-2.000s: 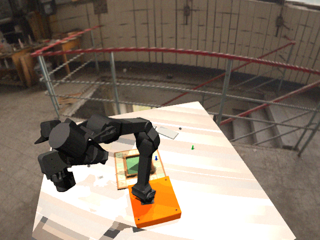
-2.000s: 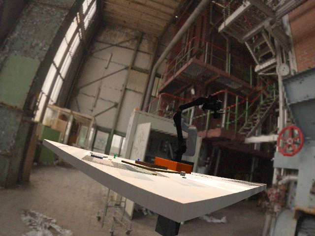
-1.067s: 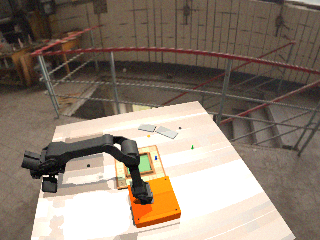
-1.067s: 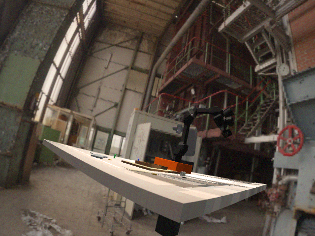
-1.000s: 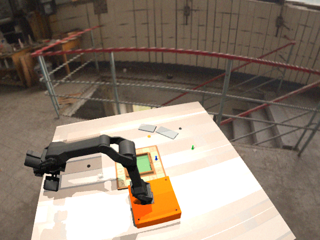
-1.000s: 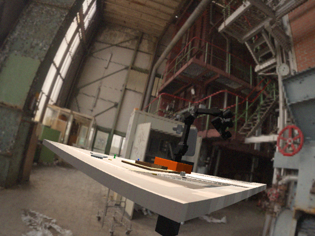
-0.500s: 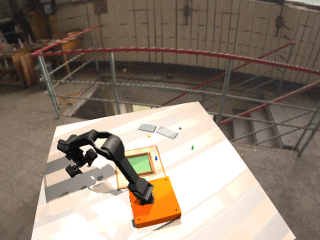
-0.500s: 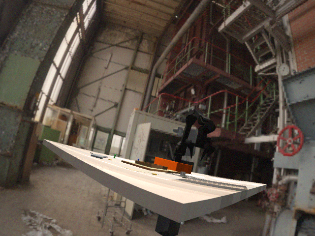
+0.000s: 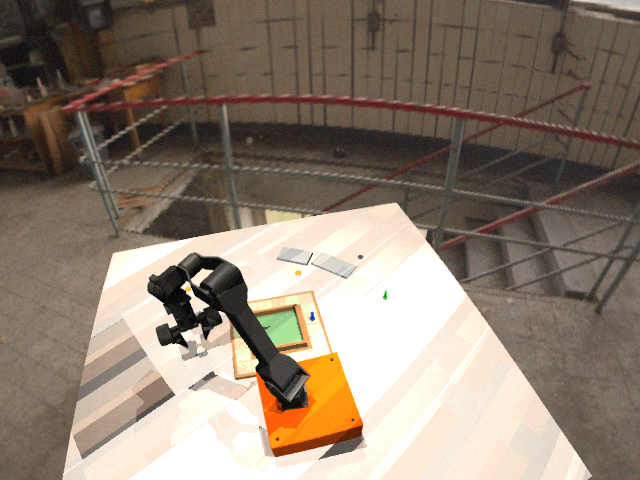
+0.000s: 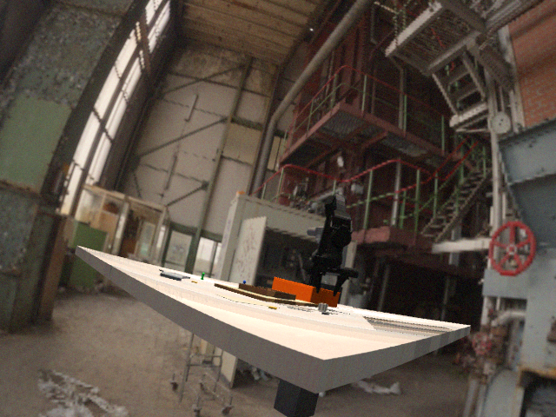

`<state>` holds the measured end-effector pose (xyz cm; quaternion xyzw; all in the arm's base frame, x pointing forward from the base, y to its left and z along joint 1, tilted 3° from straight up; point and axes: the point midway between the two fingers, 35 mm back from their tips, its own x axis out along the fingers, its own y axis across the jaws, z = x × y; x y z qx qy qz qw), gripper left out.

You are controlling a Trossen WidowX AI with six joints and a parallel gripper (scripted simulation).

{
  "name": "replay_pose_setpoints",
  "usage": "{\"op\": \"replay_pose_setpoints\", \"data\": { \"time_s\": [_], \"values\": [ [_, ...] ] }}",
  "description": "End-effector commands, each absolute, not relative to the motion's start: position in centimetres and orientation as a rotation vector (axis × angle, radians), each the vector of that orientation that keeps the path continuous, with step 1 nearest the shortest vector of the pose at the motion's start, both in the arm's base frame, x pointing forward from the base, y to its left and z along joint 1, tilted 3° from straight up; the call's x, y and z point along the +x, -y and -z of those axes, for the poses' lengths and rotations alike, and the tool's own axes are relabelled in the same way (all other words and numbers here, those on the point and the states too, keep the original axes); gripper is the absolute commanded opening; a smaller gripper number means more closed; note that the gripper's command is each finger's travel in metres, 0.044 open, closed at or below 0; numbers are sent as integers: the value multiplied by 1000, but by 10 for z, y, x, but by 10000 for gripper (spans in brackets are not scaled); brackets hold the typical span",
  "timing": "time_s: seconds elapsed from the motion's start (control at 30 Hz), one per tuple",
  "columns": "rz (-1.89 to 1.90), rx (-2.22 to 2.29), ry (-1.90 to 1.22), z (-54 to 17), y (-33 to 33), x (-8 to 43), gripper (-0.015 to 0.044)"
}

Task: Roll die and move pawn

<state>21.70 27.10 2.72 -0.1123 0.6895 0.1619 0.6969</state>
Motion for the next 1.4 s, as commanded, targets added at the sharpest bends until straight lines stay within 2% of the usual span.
{"op": "replay_pose_setpoints", "data": {
  "time_s": [0.0,0.83,1.03,1.3,1.37],
  "values": [
    [-352,-241,-1550,-13,-270,216,275],
    [-352,-241,-1550,19,-273,216,275],
    [-352,-241,-1550,19,-273,216,118],
    [-352,-241,-1550,19,-273,216,64],
    [-351,-239,-1547,19,-273,216,12]
  ]
}}
